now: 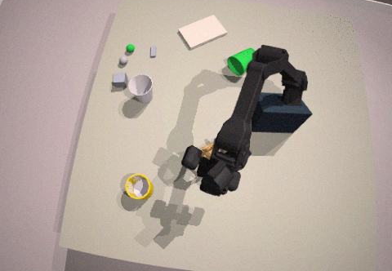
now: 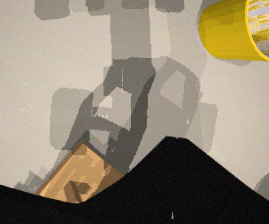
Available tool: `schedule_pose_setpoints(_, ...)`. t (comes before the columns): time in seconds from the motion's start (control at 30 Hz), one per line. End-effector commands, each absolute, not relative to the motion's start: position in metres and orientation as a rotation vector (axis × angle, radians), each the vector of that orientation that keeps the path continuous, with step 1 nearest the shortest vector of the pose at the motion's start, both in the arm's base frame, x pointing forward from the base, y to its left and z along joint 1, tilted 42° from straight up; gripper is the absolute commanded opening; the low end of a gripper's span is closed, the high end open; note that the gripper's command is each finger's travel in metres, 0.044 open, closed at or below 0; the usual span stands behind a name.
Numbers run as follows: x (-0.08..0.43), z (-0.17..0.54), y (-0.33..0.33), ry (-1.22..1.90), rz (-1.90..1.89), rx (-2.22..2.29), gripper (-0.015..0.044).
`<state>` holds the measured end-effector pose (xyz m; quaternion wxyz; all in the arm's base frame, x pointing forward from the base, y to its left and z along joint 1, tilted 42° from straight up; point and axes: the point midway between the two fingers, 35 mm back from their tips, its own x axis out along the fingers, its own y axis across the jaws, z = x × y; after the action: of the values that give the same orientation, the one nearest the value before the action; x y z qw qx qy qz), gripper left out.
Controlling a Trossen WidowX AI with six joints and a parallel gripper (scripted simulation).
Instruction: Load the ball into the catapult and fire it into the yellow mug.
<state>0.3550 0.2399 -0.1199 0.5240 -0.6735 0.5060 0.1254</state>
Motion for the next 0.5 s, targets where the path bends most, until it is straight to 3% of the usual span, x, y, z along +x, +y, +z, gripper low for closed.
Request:
schedule_pose_setpoints(0.0, 0.334, -0.126, 0.232, 1.240, 0.354, -1.747, 0.0000)
schedule_pose_setpoints(0.47, 0.268, -0.136, 0.199, 1.322, 0.563, -2.200, 0.0000)
